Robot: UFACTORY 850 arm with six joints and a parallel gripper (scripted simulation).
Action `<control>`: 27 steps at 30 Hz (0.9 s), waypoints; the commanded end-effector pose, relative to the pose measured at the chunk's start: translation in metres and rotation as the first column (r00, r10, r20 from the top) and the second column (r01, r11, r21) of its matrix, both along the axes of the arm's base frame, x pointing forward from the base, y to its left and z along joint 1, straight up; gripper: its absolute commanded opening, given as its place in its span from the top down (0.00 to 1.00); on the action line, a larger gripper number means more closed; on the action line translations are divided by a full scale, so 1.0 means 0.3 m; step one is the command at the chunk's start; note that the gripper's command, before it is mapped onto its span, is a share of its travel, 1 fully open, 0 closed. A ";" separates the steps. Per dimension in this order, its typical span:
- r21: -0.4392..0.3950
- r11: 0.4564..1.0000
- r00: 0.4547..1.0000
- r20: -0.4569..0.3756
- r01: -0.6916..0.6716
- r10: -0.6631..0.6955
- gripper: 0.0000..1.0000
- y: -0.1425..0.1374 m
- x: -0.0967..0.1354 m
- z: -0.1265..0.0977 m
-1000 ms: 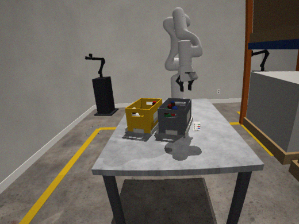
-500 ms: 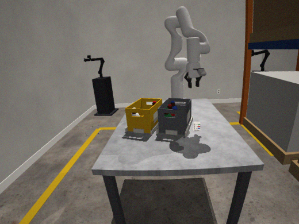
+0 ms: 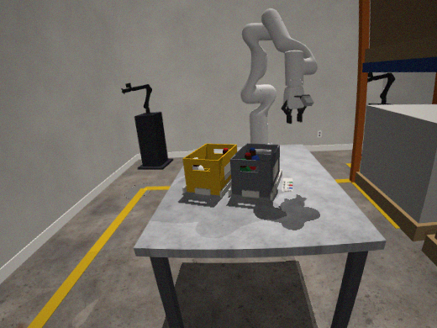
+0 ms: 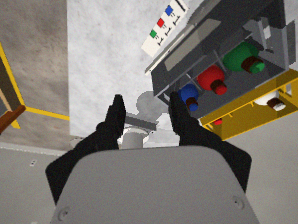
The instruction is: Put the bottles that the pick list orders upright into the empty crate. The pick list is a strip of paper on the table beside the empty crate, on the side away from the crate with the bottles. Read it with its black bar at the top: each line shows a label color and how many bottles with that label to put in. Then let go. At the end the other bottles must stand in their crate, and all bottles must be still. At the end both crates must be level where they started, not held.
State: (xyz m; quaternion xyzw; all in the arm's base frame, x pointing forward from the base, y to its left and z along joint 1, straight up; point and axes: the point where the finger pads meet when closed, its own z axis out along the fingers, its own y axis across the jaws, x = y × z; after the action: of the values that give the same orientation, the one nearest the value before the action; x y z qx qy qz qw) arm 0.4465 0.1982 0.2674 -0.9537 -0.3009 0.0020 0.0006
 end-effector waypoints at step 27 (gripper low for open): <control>0.001 1.000 1.000 0.002 0.000 0.000 0.35 0.388 -0.209 0.131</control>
State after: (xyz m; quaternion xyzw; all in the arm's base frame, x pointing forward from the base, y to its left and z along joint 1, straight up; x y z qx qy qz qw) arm 0.3899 0.3014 0.3015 -0.9536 -0.3011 0.0019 0.0007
